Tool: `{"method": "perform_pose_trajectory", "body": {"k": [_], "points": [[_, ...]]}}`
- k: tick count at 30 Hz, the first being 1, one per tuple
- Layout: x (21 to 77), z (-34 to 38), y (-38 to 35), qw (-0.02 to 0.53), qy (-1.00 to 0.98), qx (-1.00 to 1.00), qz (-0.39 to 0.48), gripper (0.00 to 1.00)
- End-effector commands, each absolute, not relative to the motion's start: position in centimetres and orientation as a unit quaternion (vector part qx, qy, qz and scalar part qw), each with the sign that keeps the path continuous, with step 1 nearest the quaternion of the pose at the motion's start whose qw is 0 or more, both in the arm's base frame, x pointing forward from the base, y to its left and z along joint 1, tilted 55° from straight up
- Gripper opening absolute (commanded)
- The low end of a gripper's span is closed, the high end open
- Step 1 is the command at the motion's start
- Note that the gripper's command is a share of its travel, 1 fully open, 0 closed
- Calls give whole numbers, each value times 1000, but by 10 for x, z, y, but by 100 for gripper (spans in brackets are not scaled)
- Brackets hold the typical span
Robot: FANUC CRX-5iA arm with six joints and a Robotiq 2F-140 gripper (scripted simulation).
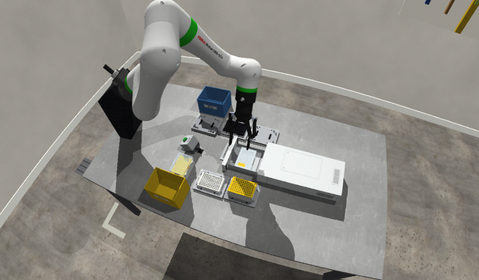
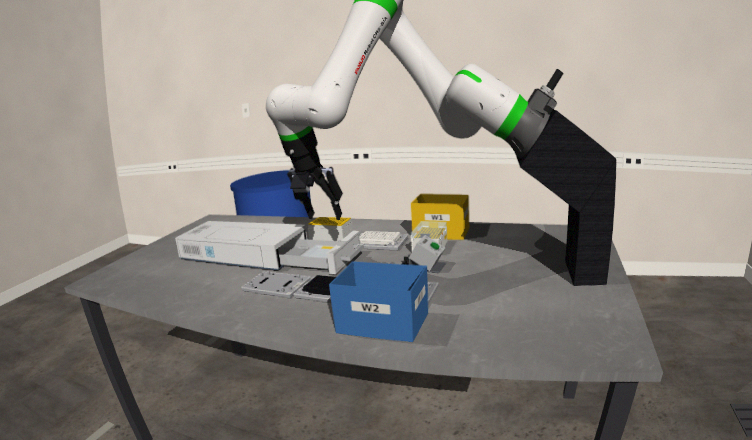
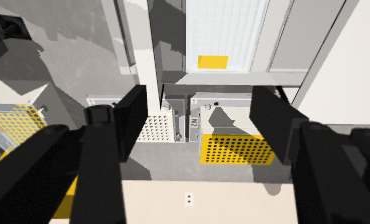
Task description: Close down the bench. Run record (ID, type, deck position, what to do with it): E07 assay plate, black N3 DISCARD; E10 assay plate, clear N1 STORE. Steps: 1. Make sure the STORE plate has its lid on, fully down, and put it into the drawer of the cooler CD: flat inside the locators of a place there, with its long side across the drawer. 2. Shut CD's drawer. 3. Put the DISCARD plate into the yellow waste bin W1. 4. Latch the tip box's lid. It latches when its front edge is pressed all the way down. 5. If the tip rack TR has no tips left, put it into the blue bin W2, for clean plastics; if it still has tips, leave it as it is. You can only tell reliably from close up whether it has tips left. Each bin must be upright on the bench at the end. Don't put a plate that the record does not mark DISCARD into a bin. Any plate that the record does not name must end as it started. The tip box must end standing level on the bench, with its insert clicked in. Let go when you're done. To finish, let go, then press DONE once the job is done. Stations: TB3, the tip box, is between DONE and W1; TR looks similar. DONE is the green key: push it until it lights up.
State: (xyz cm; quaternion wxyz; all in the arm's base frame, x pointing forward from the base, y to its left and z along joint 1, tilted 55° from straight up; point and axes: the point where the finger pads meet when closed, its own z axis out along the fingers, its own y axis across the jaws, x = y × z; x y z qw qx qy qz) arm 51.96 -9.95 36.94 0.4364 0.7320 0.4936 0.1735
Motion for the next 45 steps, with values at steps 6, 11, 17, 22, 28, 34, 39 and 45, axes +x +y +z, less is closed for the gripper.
{"method": "perform_pose_trajectory", "body": {"k": [6,11,17,22,28,34,39,45], "points": [[508,340,-96,437,493,732,174,10],[503,329,-94,437,493,732,174,10],[495,306,-92,437,493,732,174,10],[488,288,-89,437,493,732,174,10],[482,273,-87,437,493,732,174,10],[473,251,-85,437,493,732,174,10],[470,242,-84,437,493,732,174,10],[470,242,-83,437,493,732,174,10]]}}
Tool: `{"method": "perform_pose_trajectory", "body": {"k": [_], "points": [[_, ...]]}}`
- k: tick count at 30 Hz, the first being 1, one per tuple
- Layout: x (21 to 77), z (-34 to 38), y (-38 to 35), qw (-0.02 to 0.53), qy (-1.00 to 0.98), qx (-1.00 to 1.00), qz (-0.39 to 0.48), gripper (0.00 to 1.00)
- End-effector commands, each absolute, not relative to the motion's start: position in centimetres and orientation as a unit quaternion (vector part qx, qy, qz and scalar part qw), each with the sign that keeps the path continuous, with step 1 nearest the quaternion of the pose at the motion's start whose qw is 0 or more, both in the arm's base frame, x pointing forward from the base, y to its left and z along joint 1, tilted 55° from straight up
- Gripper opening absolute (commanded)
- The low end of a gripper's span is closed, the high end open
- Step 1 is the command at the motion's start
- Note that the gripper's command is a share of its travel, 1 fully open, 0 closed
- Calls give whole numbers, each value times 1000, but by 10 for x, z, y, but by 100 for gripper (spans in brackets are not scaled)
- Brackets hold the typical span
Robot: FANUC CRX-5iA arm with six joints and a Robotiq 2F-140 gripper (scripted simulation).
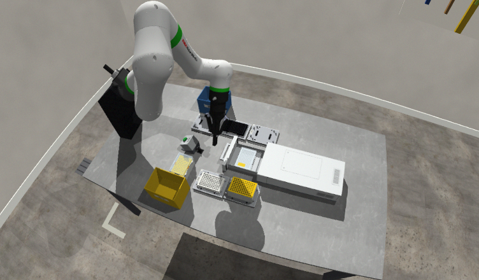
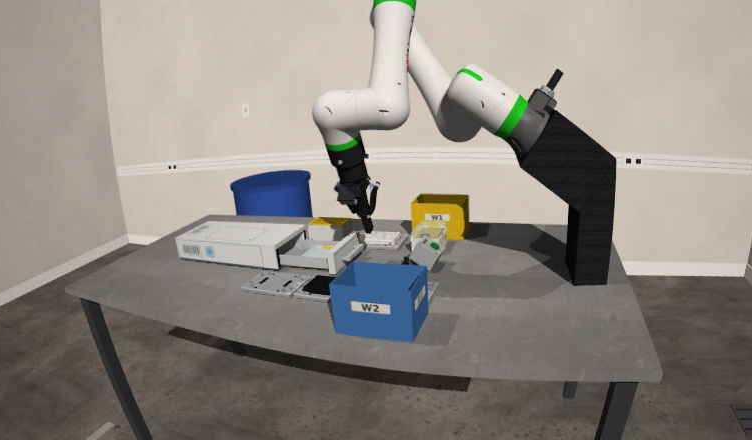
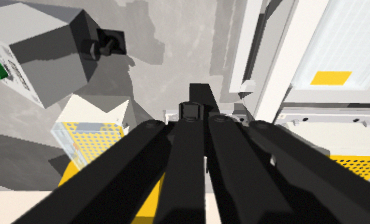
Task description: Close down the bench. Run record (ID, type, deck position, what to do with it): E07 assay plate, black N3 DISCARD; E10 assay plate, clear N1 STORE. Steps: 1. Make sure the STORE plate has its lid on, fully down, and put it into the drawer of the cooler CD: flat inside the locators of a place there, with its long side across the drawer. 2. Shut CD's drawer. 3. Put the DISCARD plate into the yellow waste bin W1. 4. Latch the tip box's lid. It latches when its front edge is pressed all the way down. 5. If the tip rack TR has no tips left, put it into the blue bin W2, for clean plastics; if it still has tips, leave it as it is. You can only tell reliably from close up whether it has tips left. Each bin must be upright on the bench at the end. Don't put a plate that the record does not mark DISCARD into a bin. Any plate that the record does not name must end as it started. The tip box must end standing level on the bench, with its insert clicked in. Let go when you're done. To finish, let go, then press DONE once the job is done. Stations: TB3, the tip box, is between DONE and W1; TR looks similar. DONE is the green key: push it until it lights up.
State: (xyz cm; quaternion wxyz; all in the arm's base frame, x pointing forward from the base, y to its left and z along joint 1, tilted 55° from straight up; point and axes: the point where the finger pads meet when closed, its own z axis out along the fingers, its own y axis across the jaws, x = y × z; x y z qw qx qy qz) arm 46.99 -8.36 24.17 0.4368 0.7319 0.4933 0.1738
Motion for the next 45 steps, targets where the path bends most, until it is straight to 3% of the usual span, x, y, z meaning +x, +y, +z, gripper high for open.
{"method": "perform_pose_trajectory", "body": {"k": [1,45], "points": [[470,242,-84,437,493,732,174,10],[512,212,-86,437,493,732,174,10]]}}
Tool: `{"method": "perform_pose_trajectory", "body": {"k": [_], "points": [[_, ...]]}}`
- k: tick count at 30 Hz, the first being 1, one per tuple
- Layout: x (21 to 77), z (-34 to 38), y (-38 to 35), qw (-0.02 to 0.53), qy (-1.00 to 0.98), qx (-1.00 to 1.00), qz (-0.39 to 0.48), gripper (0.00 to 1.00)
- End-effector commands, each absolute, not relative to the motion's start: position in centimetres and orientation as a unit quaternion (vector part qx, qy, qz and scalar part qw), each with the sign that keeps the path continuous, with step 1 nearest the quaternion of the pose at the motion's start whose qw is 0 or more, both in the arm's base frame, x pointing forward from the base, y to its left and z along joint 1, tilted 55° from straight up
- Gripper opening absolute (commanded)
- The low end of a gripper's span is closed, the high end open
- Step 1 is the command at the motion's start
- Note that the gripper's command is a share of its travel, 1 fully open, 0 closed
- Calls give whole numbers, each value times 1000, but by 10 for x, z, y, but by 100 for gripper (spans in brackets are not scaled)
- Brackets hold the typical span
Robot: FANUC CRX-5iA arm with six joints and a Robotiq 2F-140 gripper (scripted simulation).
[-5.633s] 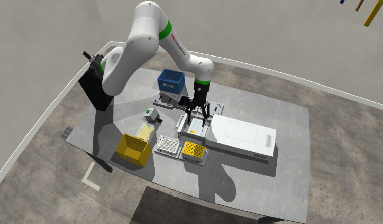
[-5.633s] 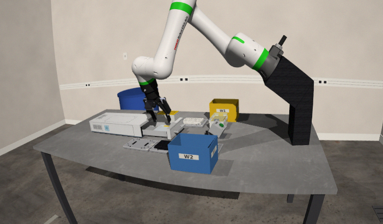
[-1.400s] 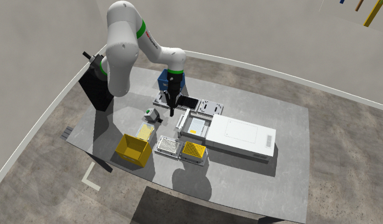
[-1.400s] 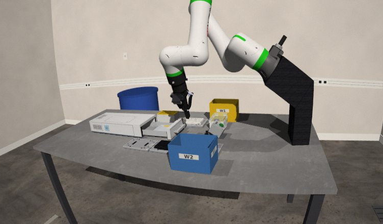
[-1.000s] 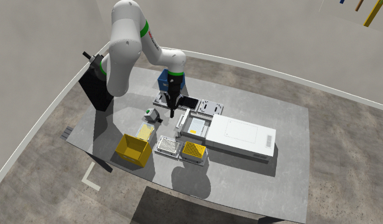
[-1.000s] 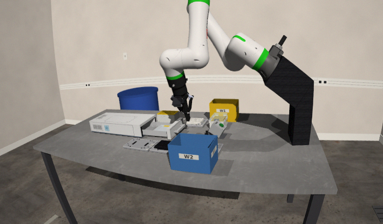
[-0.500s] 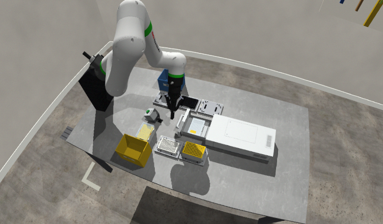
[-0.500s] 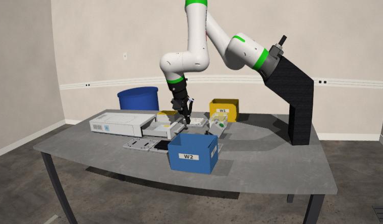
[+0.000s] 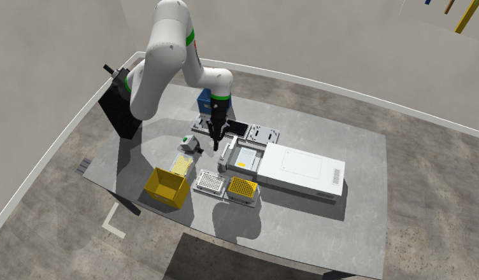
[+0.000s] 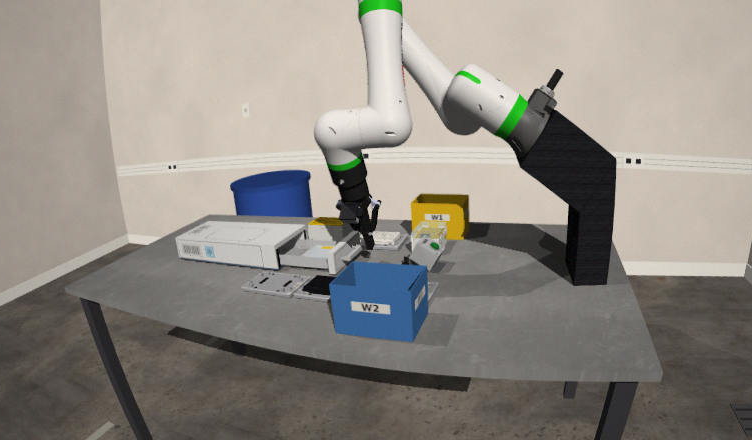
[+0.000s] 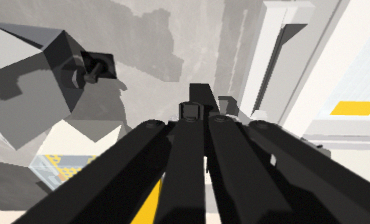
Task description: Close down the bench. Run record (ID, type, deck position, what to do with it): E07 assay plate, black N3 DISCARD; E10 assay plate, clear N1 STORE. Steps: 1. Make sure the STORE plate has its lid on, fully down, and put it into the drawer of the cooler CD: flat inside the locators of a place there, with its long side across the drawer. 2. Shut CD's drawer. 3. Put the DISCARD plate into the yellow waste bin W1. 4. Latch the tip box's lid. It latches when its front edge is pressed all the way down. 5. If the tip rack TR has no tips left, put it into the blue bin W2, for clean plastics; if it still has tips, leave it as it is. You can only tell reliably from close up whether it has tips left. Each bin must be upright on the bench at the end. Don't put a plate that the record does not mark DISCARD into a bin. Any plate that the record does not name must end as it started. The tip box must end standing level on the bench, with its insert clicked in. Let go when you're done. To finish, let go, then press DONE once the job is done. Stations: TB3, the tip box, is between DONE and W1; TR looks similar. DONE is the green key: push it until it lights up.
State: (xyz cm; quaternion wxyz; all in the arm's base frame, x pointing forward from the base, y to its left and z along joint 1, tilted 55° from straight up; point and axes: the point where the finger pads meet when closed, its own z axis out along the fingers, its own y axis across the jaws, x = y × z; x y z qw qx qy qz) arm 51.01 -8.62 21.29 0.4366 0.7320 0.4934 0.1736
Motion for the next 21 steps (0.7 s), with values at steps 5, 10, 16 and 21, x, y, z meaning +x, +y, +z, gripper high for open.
{"method": "perform_pose_trajectory", "body": {"k": [5,10,16,21], "points": [[515,210,-87,437,493,732,174,10],[521,206,-87,437,493,732,174,10],[527,201,-87,437,493,732,174,10],[532,198,-88,437,493,732,174,10]]}}
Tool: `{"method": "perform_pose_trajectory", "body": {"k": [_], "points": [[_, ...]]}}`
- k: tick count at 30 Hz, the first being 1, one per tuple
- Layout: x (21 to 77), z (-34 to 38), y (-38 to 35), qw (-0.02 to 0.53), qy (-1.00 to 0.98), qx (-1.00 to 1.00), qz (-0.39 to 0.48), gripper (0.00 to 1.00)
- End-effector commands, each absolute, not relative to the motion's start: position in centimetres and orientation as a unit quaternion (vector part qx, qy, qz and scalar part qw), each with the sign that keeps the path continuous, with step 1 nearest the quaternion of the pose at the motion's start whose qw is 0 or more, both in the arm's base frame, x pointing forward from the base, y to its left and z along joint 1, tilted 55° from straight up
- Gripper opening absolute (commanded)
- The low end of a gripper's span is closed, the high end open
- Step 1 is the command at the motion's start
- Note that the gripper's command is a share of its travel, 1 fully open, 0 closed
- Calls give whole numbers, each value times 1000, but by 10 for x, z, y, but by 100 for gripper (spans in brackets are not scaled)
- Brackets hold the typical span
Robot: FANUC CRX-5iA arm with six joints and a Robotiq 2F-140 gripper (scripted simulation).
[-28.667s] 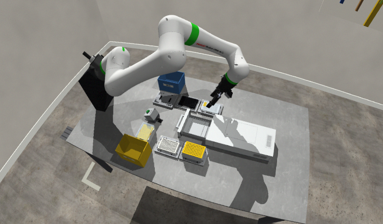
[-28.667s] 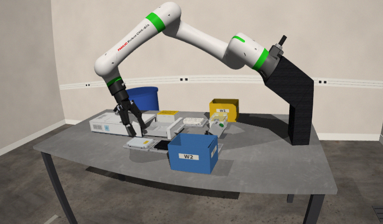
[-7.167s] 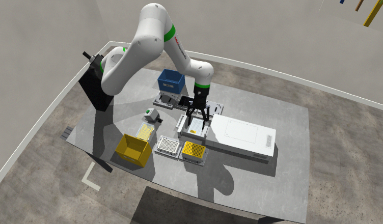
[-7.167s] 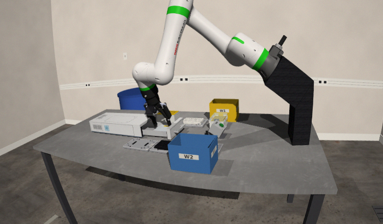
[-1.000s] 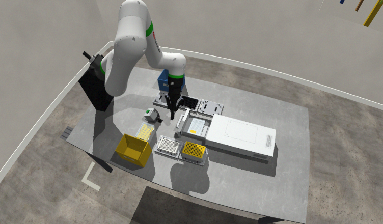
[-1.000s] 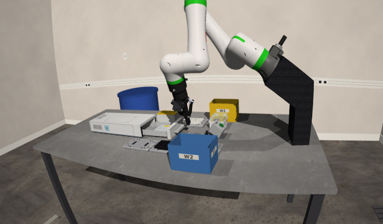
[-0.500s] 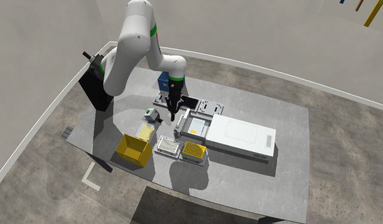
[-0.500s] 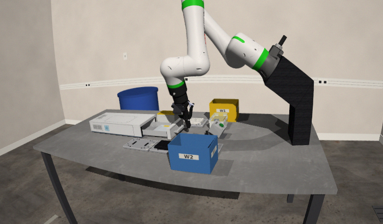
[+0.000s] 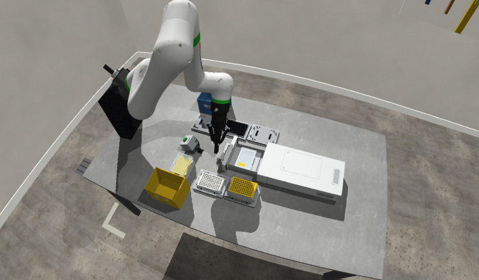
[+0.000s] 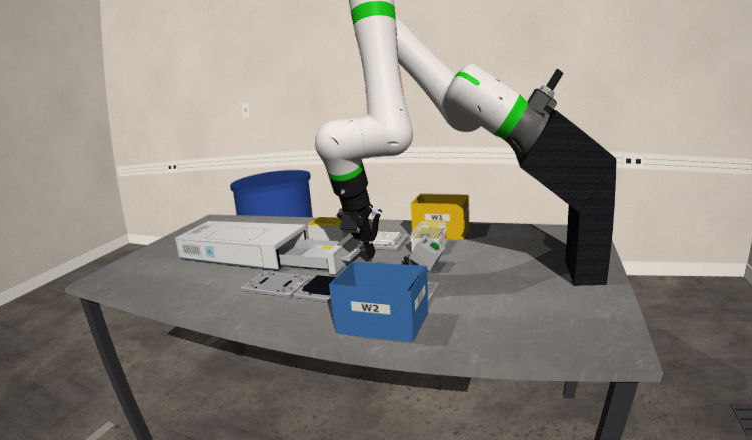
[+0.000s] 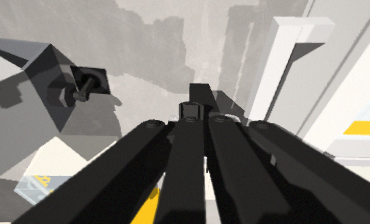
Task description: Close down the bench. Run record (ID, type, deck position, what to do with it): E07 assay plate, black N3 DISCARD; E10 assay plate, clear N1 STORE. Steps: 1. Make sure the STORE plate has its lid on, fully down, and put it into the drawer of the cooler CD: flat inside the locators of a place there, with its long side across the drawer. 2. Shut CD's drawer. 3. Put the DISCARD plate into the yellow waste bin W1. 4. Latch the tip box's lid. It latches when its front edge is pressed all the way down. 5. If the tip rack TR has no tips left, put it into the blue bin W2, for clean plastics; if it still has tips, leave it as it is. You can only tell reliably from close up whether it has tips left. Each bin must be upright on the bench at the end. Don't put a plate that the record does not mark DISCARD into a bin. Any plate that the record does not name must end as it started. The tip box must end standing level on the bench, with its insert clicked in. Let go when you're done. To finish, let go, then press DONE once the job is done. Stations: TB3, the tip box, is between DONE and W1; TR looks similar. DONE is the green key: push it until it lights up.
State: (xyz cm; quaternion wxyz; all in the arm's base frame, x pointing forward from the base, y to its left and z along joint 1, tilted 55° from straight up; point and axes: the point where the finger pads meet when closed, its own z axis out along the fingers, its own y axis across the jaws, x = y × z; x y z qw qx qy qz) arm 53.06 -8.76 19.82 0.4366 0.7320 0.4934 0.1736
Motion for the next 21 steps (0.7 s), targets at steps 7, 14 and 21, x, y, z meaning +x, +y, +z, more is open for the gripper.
{"method": "perform_pose_trajectory", "body": {"k": [7,14,21], "points": [[538,193,-88,437,493,732,174,10],[543,190,-88,437,493,732,174,10],[544,191,-89,437,493,732,174,10]]}}
